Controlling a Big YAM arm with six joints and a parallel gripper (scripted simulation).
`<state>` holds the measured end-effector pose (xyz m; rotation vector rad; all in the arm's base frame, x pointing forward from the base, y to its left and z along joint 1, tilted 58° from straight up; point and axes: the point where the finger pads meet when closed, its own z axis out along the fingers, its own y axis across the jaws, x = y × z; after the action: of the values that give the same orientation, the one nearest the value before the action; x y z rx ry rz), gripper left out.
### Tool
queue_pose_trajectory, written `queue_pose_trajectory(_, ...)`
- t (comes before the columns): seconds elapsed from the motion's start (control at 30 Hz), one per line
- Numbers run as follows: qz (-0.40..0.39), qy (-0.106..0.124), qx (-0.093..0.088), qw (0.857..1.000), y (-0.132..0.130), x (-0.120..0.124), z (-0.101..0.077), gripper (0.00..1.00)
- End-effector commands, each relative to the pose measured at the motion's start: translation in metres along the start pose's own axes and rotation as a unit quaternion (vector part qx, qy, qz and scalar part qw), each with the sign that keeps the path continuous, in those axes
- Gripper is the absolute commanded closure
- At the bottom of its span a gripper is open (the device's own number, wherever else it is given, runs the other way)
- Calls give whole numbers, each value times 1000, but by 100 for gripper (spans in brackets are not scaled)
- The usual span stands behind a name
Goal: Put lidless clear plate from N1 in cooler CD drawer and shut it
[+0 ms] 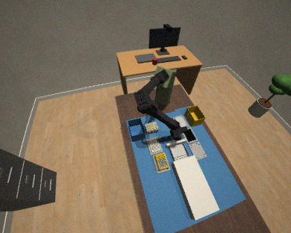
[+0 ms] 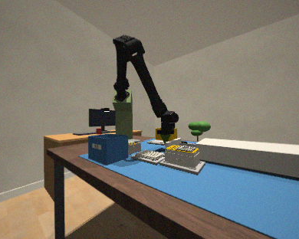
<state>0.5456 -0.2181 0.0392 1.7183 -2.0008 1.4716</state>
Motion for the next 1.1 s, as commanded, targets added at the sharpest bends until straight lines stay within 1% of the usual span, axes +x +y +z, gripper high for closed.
queue_pose_trajectory(0.0, -4, -5, -7, 1000, 4, -9, 1, 100)
queue_pose_trajectory(0.13, -8, -10, -1, 1000, -6, -18, -4, 100)
queue_pose_trajectory(0.2, -8, -11, -1, 1000, -7, -18, -4, 100)
queue_pose_trajectory(0.33, -10, -10, -5, 1000, -2, -16, -3, 100)
queue_pose_trajectory(1.07, -9, -9, -5, 1000, -2, -16, -3, 100)
